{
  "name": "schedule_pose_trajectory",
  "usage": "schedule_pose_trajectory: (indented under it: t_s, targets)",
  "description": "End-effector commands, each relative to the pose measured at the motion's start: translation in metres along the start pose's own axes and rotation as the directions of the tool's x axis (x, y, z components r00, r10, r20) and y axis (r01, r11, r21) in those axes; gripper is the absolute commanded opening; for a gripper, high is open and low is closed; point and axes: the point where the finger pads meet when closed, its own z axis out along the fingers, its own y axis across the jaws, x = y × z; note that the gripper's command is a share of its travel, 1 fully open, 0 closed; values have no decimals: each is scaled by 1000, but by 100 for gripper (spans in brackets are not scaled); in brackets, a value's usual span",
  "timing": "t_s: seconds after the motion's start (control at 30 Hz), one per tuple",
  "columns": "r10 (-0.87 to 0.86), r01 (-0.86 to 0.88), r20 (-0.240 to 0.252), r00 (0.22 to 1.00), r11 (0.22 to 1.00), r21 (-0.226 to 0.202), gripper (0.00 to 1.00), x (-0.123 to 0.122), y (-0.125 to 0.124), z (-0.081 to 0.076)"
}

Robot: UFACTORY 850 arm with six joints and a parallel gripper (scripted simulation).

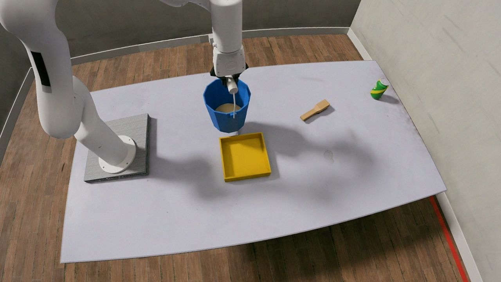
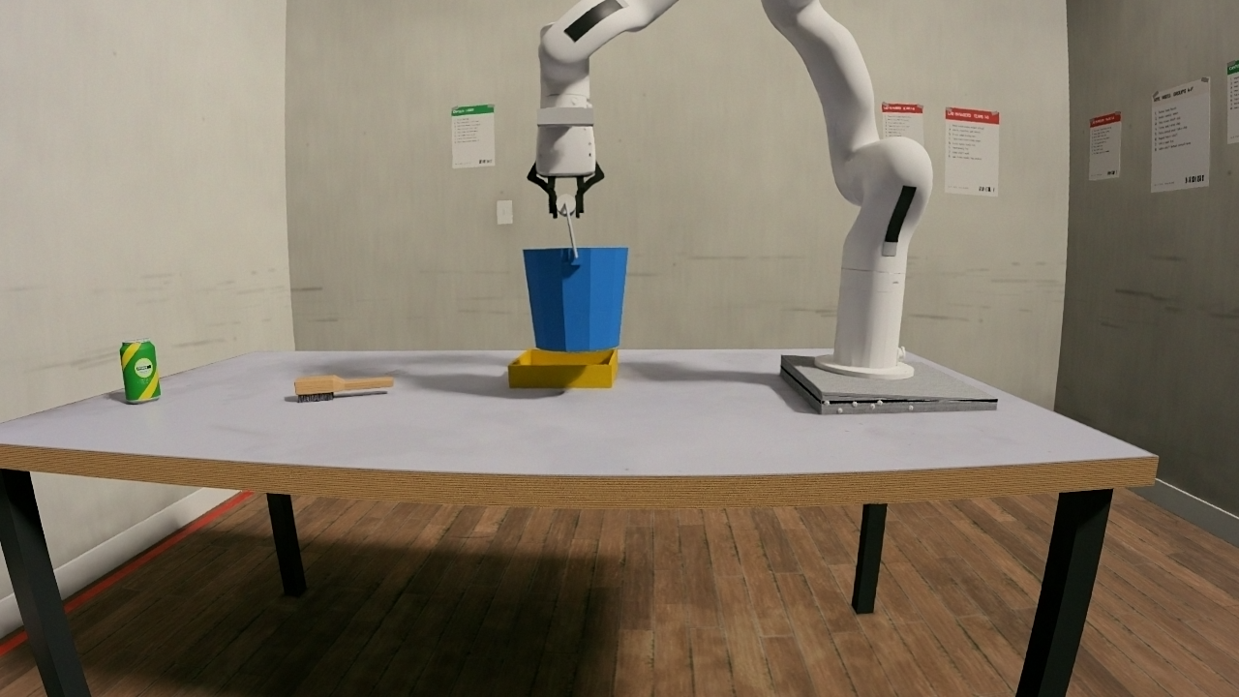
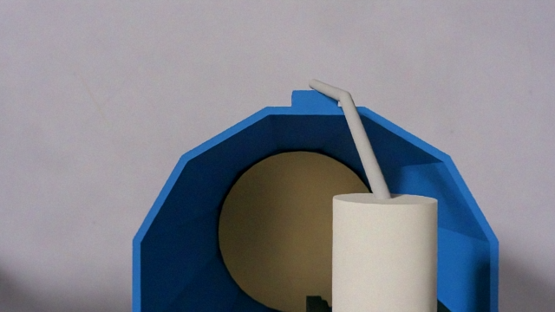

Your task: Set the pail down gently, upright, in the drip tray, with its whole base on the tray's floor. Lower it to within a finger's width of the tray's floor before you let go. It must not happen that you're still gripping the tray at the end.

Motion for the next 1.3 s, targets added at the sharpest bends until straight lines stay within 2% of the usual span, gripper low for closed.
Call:
schedule_pose_trajectory:
  t_s: [0.0, 1.27]
  targets:
    - [0, 0, 0, 1000, 1000, -3, 0, -17, 3, -1]
    - [0, 0, 0, 1000, 1000, -3, 0, -105, 15, -1]
